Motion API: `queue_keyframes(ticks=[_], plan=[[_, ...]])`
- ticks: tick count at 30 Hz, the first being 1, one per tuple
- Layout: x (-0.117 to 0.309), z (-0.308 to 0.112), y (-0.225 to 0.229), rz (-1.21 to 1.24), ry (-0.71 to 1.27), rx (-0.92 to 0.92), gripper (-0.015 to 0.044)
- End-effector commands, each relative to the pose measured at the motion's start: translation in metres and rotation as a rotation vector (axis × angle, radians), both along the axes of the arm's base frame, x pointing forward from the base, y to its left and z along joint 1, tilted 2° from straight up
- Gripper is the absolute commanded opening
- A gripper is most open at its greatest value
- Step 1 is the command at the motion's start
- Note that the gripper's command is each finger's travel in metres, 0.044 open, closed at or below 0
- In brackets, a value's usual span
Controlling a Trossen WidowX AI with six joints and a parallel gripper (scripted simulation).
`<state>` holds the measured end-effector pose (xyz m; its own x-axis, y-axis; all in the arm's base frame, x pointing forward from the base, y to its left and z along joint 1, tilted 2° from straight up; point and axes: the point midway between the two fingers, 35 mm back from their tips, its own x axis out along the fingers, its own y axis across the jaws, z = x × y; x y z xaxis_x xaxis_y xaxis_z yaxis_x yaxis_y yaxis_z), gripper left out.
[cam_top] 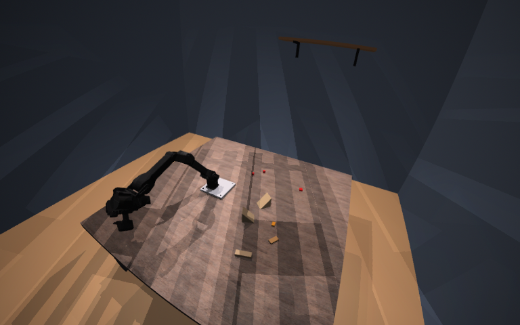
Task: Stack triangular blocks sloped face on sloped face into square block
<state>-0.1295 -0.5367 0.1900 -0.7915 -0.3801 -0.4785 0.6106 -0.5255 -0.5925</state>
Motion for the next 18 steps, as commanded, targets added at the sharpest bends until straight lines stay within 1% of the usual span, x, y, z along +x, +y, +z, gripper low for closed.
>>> queue_keyframes(ticks=[1, 2, 6, 10, 14, 18], plan=[[0.003, 0.000, 0.000, 0.008, -0.002, 0.005, 0.0426], [0.011, -0.002, -0.001, 0.034, -0.007, 0.019, 0.0440], [0.078, -0.012, 0.001, 0.230, -0.045, 0.133, 0.0440], [0.142, -0.021, 0.014, 0.426, -0.074, 0.248, 0.0440], [0.212, -0.031, 0.038, 0.646, -0.087, 0.381, 0.0440], [0.276, -0.040, 0.074, 0.866, -0.089, 0.514, 0.0440]])
